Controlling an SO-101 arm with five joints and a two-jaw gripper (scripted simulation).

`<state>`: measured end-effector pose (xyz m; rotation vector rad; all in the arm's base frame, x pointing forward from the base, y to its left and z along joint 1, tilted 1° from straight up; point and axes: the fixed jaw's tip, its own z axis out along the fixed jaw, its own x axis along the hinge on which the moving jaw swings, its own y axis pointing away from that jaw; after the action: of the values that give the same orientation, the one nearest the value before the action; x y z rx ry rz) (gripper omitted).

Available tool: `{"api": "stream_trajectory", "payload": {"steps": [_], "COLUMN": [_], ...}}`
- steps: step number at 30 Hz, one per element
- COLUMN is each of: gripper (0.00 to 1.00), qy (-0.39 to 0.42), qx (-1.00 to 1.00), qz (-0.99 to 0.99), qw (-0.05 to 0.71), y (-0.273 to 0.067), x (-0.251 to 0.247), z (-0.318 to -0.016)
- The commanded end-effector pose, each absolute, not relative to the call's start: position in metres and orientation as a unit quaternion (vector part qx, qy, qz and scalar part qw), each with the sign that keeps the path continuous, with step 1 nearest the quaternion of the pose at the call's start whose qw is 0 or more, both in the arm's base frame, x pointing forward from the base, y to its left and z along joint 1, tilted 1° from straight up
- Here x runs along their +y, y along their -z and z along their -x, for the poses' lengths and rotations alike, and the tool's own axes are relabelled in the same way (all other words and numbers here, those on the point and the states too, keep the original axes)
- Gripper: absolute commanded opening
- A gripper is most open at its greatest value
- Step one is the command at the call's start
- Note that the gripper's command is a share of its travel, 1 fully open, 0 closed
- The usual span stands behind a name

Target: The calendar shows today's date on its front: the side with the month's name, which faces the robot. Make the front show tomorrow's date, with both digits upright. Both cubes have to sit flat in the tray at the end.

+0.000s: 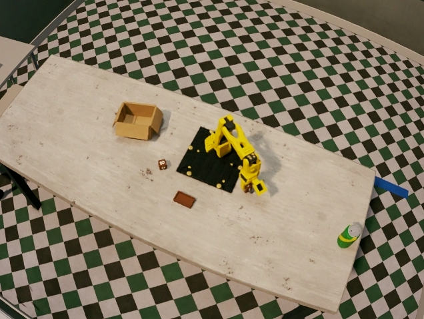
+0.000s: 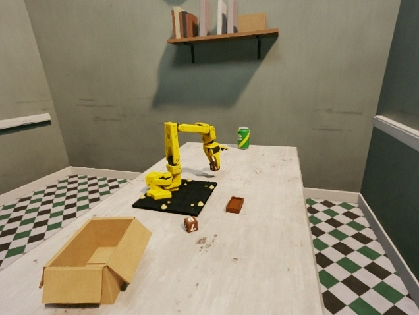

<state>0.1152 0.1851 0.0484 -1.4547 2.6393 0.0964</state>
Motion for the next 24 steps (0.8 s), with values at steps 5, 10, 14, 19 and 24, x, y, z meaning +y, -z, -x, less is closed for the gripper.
{"api": "stream_trajectory", "payload": {"steps": [5, 10, 14, 19, 24], "gripper": [0.00, 0.00, 0.00, 0.00, 0.00], "qy": [-0.077, -0.090, -0.092, -0.093, -0.103], "qx": [0.869, 0.865, 0.865, 0.864, 0.861], "qz": [0.468, 0.463, 0.462, 0.462, 0.458], "qw": [0.145, 0.171, 0.174, 0.175, 0.194], "y": [-0.0493, -0.0487, -0.0486, -0.0486, -0.0479], "x": [0.1867, 0.1864, 0.1864, 0.1865, 0.1876], "z": [-0.1164, -0.1165, -0.1165, -0.1166, -0.1176]}}
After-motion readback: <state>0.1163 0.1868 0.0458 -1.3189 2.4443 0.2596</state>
